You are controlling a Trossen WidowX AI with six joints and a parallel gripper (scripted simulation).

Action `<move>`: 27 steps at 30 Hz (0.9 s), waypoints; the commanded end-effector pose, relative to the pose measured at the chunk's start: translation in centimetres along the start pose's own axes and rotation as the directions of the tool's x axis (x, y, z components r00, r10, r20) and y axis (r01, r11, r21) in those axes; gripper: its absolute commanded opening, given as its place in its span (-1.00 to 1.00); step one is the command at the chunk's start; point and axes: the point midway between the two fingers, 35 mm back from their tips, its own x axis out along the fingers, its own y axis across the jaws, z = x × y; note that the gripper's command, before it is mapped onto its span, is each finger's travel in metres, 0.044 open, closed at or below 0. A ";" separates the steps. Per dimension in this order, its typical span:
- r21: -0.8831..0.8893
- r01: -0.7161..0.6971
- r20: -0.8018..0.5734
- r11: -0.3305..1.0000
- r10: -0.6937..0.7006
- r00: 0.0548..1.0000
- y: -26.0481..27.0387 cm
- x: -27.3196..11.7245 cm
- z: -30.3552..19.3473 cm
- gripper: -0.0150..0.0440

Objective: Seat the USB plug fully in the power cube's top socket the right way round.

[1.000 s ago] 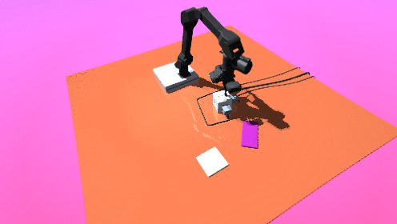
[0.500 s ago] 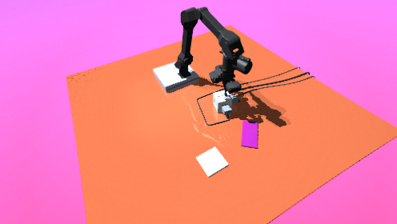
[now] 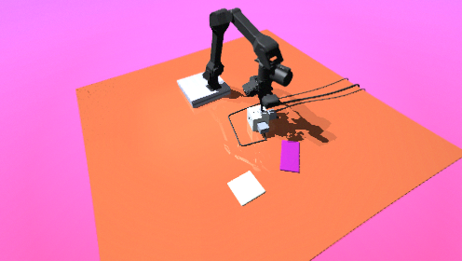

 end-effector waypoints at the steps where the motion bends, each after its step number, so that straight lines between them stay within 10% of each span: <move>1: 0.003 0.001 0.004 1.000 -0.001 1.000 0.0 0.2 0.0 -0.49; 18: 0.003 0.001 0.004 1.000 -0.001 1.000 0.0 0.2 0.0 -0.49; 27: 0.000 0.000 0.000 1.000 0.000 1.000 0.0 0.0 0.0 -0.17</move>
